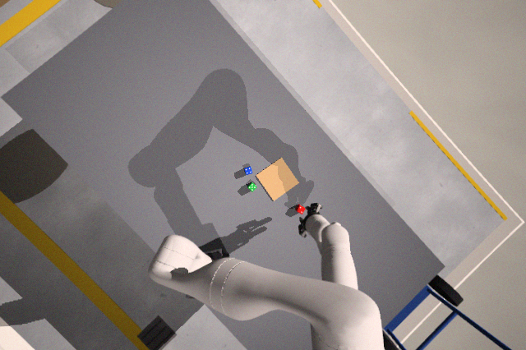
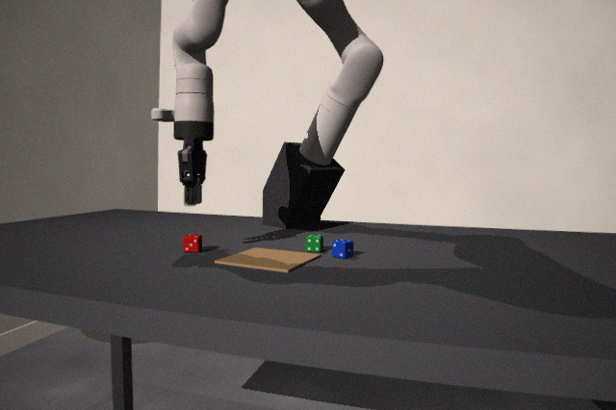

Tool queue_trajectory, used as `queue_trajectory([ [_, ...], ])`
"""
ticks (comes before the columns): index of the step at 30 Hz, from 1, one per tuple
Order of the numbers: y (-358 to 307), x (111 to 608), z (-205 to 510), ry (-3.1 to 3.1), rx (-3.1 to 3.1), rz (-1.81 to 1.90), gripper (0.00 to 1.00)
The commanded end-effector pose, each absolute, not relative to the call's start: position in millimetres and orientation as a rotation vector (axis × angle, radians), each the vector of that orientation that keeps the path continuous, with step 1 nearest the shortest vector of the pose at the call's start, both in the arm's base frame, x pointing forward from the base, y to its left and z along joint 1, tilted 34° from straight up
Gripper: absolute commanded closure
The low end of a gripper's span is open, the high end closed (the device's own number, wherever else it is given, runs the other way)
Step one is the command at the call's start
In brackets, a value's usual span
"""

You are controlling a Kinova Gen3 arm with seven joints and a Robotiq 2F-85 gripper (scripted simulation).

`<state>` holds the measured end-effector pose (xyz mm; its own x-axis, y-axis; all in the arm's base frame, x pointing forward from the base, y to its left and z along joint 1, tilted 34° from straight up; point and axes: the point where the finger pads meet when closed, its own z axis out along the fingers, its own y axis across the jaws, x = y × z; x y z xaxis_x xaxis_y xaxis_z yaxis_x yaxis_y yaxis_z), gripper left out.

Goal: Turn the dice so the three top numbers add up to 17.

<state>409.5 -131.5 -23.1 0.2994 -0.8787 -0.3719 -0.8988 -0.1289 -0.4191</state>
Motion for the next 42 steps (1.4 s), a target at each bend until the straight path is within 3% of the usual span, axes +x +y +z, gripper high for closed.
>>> queue_trajectory([
  [1,-130.9,410.1,-24.3,1.576,-2.001,0.046,0.54],
  [42,-109.8,424.6,-63.0,1.576,-2.002,0.046,0.54],
])
